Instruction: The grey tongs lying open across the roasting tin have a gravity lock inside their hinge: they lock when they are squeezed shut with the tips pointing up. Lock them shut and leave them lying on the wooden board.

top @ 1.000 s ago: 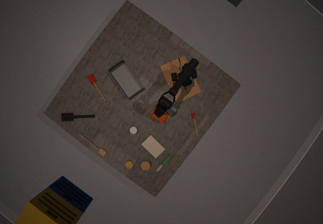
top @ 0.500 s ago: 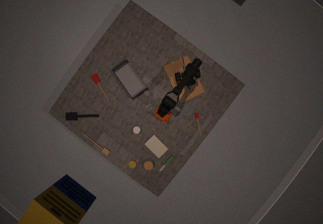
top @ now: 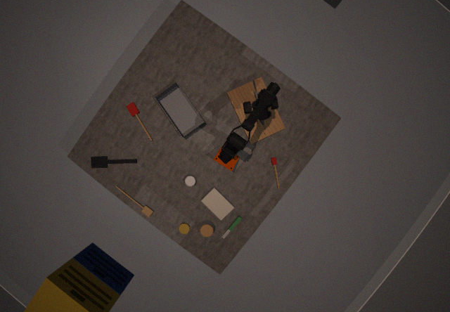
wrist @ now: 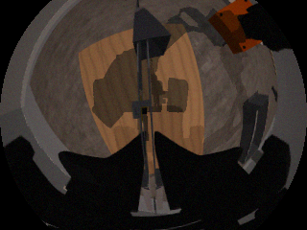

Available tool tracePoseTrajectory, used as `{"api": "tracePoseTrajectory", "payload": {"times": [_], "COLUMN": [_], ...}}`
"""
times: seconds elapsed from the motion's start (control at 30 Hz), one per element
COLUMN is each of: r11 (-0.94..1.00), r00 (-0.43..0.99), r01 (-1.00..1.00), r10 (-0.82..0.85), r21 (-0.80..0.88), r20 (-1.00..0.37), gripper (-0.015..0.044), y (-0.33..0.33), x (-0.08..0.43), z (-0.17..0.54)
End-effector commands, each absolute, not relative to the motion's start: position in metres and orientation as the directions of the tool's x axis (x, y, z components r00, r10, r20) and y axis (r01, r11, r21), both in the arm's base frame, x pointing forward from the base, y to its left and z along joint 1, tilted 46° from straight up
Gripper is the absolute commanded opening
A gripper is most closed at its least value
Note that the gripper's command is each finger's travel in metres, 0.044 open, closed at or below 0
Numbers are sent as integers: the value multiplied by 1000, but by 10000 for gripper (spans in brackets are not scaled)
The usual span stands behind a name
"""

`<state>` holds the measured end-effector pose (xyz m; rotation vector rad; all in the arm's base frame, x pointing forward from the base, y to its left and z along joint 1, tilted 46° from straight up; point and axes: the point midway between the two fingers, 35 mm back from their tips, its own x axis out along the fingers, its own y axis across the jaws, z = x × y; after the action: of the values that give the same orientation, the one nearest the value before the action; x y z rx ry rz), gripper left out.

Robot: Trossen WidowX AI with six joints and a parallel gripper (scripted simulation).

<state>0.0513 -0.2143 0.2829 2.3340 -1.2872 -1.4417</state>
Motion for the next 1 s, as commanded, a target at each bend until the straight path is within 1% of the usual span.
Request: {"api": "tracePoseTrajectory", "payload": {"times": [0.0,0.97], "r11": [-629,-629], "r00": [185,185], "r01": [-604,-604], "r10": [-709,-708], "r21": [490,490], "r20": [-681,-681], "gripper": [-150,-150], "y": [-219,-245], "x": [52,59], "z": [279,249]}}
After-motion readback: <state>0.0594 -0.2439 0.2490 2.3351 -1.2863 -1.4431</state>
